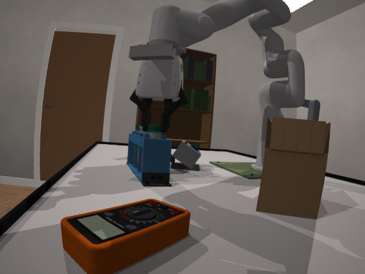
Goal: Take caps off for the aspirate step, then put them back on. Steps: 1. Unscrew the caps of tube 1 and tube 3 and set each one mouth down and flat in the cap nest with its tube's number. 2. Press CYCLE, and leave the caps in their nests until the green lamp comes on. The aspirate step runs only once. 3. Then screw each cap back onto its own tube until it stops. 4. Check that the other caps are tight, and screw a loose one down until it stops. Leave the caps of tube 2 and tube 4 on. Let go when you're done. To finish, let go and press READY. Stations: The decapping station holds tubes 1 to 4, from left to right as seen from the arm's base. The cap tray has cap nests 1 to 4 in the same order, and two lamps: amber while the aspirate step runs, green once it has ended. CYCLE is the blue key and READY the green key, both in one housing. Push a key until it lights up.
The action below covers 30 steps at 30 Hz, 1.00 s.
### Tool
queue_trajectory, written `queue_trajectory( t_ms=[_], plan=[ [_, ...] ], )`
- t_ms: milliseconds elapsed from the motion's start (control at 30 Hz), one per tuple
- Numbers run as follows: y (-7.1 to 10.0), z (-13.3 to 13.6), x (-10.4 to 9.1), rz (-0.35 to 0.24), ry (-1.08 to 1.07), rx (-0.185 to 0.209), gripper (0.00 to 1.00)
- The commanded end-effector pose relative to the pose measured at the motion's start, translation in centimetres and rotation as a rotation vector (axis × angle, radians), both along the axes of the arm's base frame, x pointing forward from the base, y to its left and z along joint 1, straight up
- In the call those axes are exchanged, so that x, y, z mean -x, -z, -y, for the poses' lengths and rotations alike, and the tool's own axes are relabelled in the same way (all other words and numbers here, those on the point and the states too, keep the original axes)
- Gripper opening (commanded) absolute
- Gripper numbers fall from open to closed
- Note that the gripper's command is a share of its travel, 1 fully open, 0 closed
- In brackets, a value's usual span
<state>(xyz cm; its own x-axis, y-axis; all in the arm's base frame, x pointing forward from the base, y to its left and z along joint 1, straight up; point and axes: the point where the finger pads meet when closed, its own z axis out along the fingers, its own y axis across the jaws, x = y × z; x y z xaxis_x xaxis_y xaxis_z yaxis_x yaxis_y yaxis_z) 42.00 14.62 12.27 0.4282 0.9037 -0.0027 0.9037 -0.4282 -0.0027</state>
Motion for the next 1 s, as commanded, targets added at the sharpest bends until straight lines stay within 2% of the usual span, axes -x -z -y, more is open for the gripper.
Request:
queue_trajectory(
  t_ms=[0, 200, 233, 633, 767, 933, 967],
  plan=[
    [-0.15, -0.05, -0.13, 0.004, 0.192, -0.003, 0.00],
    [-0.15, -0.05, -0.13, 0.004, 0.192, -0.003, 0.00],
    [-0.15, -0.05, -0.13, 0.004, 0.192, -0.003, 0.46],
    [-0.15, -0.05, -0.13, 0.004, 0.192, -0.003, 0.46],
    [-0.19, -0.05, -0.13, 0.004, -0.111, -0.004, 0.46],
    [-0.19, -0.05, -0.13, 0.004, -0.217, -0.004, 0.46],
    [-0.19, -0.05, -0.13, 0.004, -0.321, -0.004, 0.46]
  ],
)
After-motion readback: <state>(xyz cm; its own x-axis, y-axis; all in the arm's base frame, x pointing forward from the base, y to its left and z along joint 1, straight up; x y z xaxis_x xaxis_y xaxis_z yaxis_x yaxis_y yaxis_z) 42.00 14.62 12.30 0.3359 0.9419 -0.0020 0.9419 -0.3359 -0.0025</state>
